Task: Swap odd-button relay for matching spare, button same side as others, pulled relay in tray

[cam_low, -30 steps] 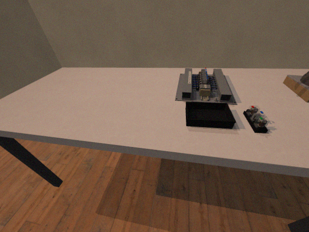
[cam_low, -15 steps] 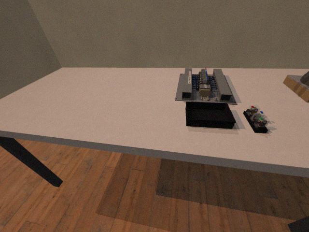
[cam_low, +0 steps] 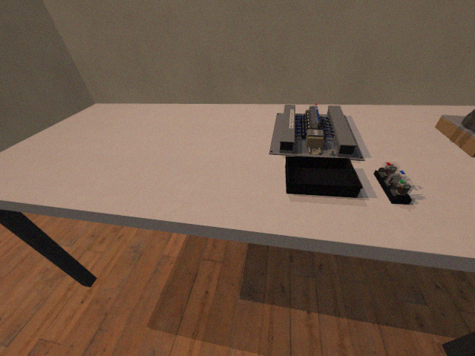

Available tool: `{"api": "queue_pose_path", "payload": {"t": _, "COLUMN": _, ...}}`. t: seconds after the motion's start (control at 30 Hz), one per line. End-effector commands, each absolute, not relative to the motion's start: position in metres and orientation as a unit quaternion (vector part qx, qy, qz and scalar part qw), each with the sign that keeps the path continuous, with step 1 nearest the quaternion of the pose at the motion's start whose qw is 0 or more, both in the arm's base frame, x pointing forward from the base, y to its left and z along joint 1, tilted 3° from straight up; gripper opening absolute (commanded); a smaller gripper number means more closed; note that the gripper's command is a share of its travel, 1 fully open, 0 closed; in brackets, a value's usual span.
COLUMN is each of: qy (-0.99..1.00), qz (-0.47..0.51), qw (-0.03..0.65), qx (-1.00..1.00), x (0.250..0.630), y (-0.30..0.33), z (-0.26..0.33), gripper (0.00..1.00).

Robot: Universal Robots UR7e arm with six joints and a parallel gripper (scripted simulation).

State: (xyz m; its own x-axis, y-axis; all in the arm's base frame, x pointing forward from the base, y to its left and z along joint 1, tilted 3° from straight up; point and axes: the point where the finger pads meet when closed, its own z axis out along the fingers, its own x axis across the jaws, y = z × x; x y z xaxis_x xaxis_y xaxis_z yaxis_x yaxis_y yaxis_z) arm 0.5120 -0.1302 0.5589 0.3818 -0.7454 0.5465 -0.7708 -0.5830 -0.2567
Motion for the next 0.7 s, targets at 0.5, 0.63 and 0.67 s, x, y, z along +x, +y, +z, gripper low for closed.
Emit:
{"api": "queue_pose_path", "payload": {"t": 0.5, "qy": -0.356, "qz": 0.212, "qw": 0.017, "qx": 0.91, "x": 0.5127, "y": -0.1309, "z": 0.5597, "gripper": 1.0}}
{"api": "queue_pose_path", "payload": {"t": 0.63, "qy": -0.356, "qz": 0.212, "qw": 0.017, "qx": 0.91, "x": 0.5127, "y": -0.1309, "z": 0.5597, "gripper": 1.0}}
{"api": "queue_pose_path", "payload": {"t": 0.67, "qy": -0.356, "qz": 0.212, "qw": 0.017, "qx": 0.91, "x": 0.5127, "y": -0.1309, "z": 0.5597, "gripper": 1.0}}
